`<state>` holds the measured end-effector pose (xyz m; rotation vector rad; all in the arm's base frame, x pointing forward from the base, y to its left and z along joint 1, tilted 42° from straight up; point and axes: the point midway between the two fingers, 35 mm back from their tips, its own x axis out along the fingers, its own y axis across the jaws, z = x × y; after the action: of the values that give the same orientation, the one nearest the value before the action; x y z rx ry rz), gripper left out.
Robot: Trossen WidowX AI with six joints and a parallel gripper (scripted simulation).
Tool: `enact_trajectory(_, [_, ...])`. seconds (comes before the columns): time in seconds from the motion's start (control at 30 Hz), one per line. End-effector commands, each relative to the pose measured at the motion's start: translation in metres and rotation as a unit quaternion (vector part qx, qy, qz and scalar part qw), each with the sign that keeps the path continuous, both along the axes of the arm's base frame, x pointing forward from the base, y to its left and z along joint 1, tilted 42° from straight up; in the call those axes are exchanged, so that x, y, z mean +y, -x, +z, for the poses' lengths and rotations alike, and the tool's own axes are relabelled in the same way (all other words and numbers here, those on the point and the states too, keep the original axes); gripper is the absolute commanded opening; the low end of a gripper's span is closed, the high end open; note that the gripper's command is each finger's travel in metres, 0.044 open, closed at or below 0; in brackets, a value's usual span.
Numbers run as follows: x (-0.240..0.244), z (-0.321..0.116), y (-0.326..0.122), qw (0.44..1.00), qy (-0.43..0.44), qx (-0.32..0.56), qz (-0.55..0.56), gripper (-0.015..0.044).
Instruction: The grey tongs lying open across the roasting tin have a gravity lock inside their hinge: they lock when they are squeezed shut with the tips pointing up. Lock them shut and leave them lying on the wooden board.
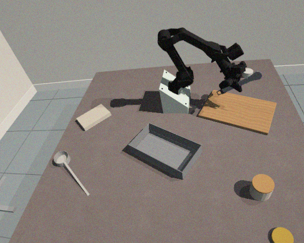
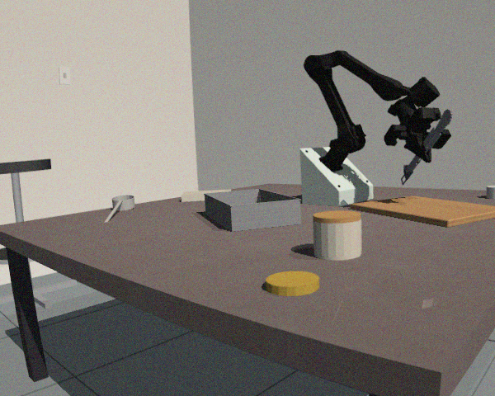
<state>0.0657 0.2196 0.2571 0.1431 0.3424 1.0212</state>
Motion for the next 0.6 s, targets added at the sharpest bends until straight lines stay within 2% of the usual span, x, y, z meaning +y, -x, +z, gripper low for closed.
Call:
enact_trajectory(0.0, [0.004,0.004,-0.002,1.0,0.027,0.005,0.012,-0.015])
enact_trajectory(0.57, [0.015,-0.002,-0.01,0.982,0.157,0.081,0.062,-0.015])
